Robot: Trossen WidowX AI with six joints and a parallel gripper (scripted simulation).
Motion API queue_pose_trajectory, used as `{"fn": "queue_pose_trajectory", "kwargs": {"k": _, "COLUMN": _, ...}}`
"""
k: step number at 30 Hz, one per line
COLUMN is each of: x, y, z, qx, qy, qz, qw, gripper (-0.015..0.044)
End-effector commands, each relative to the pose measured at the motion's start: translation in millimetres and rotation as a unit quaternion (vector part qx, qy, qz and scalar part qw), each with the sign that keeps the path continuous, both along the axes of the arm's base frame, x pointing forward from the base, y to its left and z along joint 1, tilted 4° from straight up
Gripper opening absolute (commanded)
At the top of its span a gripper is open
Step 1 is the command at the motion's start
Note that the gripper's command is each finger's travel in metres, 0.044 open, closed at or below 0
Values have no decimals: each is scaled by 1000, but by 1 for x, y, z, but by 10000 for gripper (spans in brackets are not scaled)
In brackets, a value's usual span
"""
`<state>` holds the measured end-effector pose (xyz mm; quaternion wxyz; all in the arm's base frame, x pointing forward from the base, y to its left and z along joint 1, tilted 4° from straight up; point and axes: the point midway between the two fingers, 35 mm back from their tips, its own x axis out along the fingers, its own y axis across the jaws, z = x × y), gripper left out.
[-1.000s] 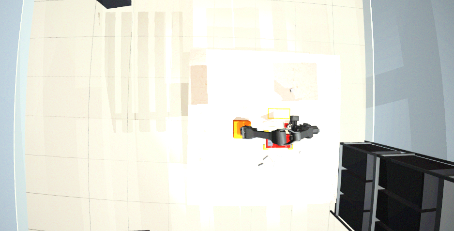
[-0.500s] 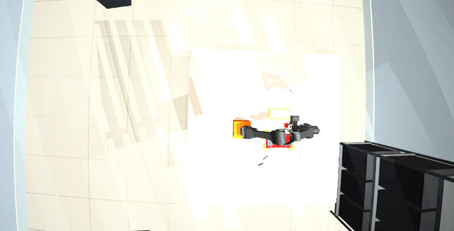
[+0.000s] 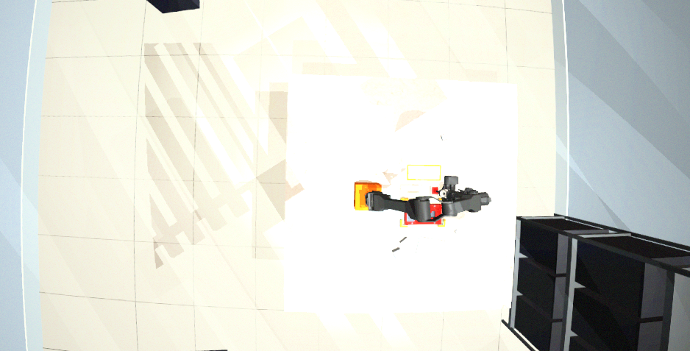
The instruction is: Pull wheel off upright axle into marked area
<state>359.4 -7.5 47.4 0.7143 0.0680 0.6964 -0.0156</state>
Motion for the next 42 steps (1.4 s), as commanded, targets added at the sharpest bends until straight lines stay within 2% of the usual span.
{"fn": "queue_pose_trajectory", "kwargs": {"k": 1, "x": -4, "y": 13, "z": -1, "qx": 0, "qy": 3, "qz": 1, "qw": 1000, "gripper": 0}}
{"fn": "queue_pose_trajectory", "kwargs": {"k": 17, "x": -39, "y": 95, "z": 10, "qx": 3, "qy": 2, "qz": 2, "qw": 1000, "gripper": 0}}
{"fn": "queue_pose_trajectory", "kwargs": {"k": 21, "x": -43, "y": 102, "z": 10, "qx": 4, "qy": 2, "qz": 2, "qw": 1000, "gripper": 0}}
{"fn": "queue_pose_trajectory", "kwargs": {"k": 32, "x": -42, "y": 104, "z": -15, "qx": 4, "qy": 2, "qz": 2, "qw": 1000, "gripper": 0}}
{"fn": "queue_pose_trajectory", "kwargs": {"k": 42, "x": -39, "y": 109, "z": -73, "qx": 4, "qy": 2, "qz": 2, "qw": 1000, "gripper": 0}}
